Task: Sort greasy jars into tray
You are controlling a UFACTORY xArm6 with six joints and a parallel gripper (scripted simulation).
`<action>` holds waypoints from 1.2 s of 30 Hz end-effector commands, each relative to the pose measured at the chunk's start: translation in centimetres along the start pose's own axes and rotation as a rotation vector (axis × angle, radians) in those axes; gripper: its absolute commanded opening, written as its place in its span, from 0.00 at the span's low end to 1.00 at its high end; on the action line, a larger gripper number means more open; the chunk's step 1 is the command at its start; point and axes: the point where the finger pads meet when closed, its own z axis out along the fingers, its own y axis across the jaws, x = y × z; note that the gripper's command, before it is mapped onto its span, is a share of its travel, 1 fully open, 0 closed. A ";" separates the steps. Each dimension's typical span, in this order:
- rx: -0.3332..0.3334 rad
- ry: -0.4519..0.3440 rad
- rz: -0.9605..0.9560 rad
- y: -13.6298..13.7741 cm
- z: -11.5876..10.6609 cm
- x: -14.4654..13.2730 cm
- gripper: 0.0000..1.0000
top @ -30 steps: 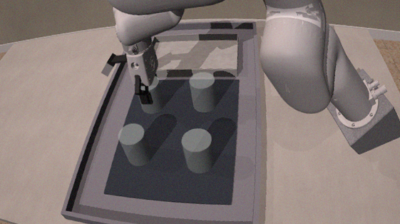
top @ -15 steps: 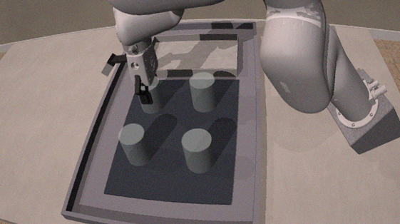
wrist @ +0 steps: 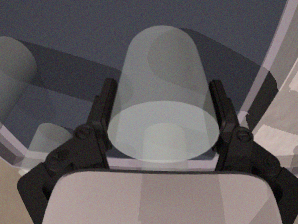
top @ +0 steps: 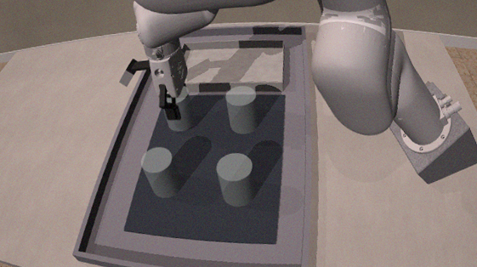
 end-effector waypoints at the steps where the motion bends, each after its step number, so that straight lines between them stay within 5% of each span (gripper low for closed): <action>1: -0.001 0.003 -0.001 0.0 -1.1 0.1 0.00; 36: -0.001 0.003 -0.001 0.0 -9.3 0.1 0.00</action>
